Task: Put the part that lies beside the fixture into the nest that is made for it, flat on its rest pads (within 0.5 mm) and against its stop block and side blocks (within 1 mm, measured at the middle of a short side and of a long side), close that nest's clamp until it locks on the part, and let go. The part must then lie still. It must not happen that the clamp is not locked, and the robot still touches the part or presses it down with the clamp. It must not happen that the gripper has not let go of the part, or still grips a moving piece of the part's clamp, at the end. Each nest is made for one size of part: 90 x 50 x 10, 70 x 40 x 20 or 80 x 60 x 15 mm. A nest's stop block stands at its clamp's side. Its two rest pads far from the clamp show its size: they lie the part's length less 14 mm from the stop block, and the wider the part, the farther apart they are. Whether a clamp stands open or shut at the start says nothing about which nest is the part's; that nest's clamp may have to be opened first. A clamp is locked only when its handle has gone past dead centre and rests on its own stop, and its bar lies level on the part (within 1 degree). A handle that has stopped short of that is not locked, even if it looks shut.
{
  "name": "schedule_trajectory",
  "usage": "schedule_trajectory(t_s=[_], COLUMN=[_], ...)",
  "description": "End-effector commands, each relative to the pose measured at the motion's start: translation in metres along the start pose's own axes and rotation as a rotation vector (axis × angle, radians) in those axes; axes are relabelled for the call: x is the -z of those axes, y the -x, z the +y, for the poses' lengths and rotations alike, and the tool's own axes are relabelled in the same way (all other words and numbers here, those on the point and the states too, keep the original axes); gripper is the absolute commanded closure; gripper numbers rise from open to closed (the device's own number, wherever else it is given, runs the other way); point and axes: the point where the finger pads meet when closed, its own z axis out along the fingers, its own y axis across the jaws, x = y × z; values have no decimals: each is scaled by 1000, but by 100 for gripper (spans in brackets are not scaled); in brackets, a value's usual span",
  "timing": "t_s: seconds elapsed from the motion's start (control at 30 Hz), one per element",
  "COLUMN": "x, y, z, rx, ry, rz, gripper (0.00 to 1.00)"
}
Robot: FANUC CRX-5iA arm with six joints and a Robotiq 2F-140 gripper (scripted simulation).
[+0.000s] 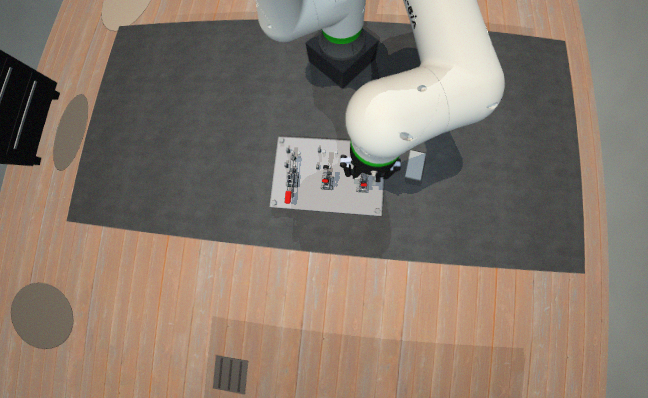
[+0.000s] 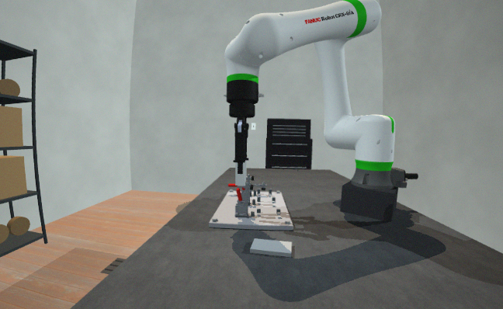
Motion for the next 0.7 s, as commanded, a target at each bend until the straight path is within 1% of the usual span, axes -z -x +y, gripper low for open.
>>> schedule_trajectory(t_s=[0.0, 0.57, 0.6, 0.67], x=[7, 8, 8, 9], y=[0, 0, 0, 0], z=[0, 0, 0, 0], rx=[0, 0, 0, 0], ry=[0, 0, 0, 0], rz=[0, 0, 0, 0], gripper=[72, 72, 42, 42])
